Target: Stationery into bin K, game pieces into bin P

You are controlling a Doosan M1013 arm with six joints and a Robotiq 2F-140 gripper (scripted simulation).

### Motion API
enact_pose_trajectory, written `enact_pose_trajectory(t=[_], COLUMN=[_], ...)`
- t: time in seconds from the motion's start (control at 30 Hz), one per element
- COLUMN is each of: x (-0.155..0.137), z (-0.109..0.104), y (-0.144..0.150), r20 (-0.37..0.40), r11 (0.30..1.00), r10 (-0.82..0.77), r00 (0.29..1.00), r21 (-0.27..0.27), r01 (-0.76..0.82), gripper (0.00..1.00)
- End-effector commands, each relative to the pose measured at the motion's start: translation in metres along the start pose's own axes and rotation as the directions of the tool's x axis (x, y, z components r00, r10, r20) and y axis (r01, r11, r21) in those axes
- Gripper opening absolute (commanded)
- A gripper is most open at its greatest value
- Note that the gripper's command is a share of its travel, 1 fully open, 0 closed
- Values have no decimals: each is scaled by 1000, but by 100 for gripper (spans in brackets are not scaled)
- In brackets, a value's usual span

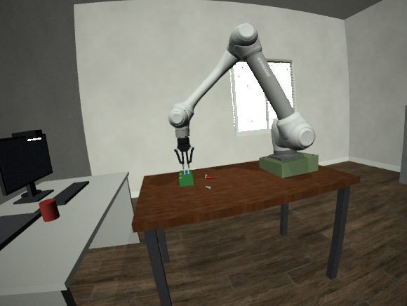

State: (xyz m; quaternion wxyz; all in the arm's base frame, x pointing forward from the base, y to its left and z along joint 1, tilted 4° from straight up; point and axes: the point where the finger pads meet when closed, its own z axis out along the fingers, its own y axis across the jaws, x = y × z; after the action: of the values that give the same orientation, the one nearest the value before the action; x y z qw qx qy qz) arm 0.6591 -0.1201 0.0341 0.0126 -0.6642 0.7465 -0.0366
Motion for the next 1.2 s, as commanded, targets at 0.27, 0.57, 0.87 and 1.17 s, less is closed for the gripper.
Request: enact_pose_trajectory(t=[0.27,0.57,0.87,1.17], x=[0,0,0,0], z=[16,16,16,16], y=[0,0,1,1], r20=[0,0,0,0], r11=[1000,1000,1000,1000], r10=[0,0,0,0], r00=[1000,1000,1000,1000], r21=[0,0,0,0], r01=[0,0,0,0], gripper=[7,7,19,19])
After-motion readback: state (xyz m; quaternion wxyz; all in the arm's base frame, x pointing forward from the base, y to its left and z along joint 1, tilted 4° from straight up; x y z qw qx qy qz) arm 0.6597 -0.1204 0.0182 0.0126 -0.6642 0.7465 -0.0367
